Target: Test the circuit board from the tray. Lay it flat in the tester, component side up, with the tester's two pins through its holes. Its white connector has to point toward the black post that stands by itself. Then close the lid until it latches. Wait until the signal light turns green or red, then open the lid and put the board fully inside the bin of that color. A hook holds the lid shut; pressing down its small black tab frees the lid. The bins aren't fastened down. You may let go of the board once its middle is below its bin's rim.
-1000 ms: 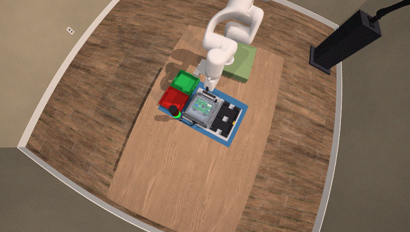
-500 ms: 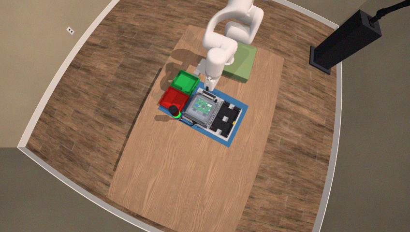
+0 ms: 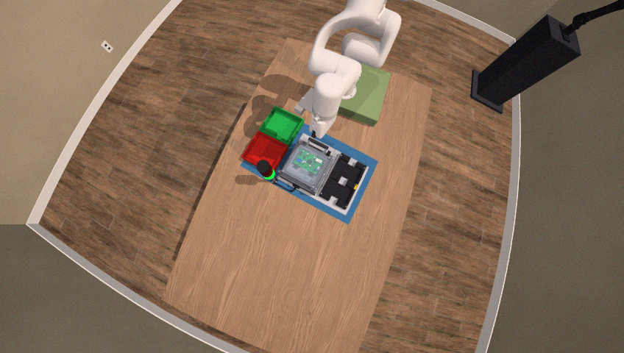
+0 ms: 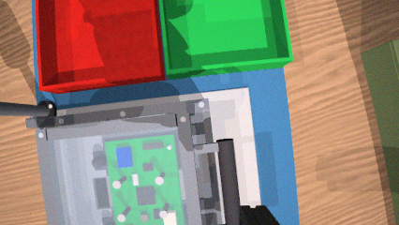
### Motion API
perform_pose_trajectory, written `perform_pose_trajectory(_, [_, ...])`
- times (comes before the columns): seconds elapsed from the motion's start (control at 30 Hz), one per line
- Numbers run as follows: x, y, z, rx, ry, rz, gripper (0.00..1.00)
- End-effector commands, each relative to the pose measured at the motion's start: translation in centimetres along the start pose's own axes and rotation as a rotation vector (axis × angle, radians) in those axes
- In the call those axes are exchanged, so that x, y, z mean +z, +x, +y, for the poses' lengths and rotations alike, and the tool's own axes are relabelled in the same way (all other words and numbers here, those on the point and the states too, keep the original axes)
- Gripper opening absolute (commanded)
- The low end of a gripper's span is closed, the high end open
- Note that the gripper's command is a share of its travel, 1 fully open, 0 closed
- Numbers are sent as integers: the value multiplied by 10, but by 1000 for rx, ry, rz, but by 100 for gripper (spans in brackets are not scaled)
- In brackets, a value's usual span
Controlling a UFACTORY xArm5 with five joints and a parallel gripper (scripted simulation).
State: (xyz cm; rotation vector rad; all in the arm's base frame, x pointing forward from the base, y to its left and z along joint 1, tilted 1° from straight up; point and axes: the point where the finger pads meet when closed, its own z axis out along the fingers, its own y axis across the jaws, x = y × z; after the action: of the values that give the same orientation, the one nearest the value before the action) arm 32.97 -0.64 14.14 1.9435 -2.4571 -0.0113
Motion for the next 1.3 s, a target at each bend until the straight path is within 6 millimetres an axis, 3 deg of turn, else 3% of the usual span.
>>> perform_pose_trajectory(0.0, [-1, 0, -1, 158, 3, -1, 0])
perform_pose_trajectory(1.27, [-1, 0, -1, 1066, 3, -3, 0])
